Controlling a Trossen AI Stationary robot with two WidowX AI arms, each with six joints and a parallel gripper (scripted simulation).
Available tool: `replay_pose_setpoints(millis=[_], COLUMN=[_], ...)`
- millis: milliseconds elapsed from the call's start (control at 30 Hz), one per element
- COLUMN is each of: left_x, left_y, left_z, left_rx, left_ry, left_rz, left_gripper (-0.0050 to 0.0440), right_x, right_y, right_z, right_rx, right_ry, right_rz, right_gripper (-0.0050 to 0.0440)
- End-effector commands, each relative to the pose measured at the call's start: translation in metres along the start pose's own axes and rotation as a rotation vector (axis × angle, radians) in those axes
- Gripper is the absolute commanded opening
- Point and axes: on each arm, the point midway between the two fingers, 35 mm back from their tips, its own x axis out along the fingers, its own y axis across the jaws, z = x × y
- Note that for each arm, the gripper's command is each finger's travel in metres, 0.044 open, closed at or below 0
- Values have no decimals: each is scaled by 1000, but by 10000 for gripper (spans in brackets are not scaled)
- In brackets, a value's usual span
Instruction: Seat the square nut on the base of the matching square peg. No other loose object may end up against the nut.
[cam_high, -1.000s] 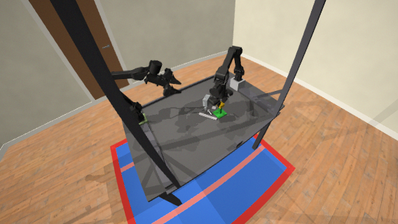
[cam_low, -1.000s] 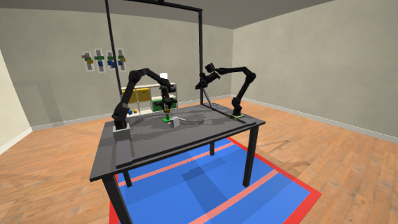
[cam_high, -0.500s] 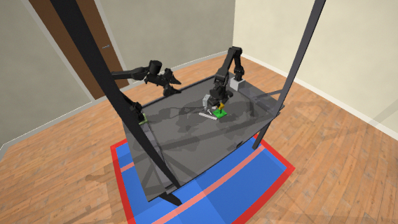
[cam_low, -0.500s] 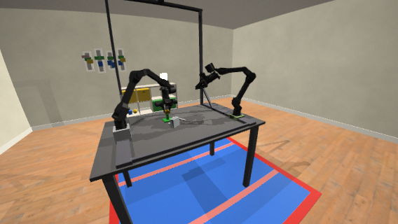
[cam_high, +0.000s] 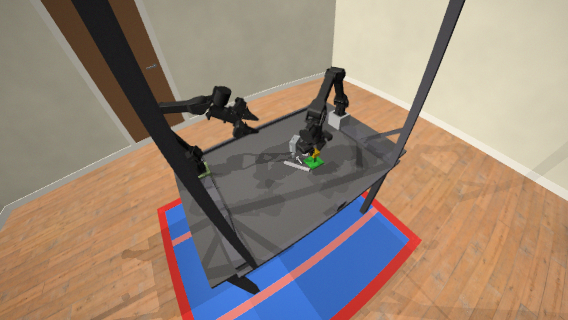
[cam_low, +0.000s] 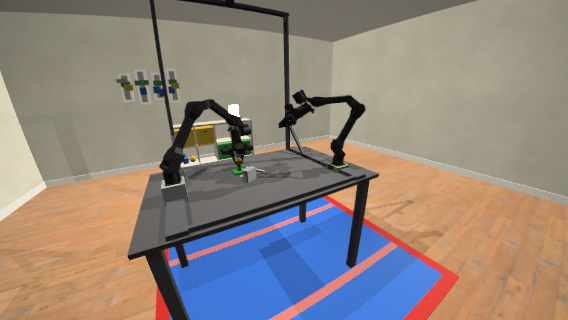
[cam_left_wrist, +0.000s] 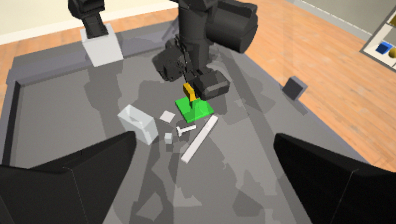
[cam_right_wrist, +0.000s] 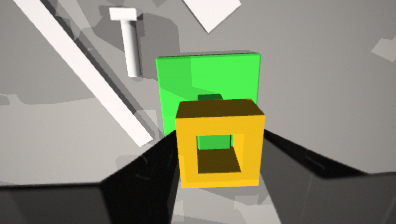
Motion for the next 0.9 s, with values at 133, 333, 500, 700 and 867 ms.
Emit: replay_pose_setpoints(millis=[133, 333, 500, 700, 867], left_x=[-4, -4, -4, -4, -4], left_y=[0, 0, 0, 0, 0], left_z=[6, 6, 6, 6, 6], left_rx=[-1, -1, -1, -1, -1], left_ry=[-18, -18, -18, -18, -18], left_rz=[0, 0, 0, 0, 0], left_gripper=[440, 440, 440, 440, 440], right_x=[-9, -9, 5, 28, 37], right_y=[6, 6, 2, 2, 2], right_z=[-3, -3, -1, -1, -1], right_rx=[2, 1, 2, 1, 1], right_ry=[17, 16, 6, 6, 6], right_rz=[36, 34, 12, 12, 12], right_gripper=[158, 158, 158, 158, 158])
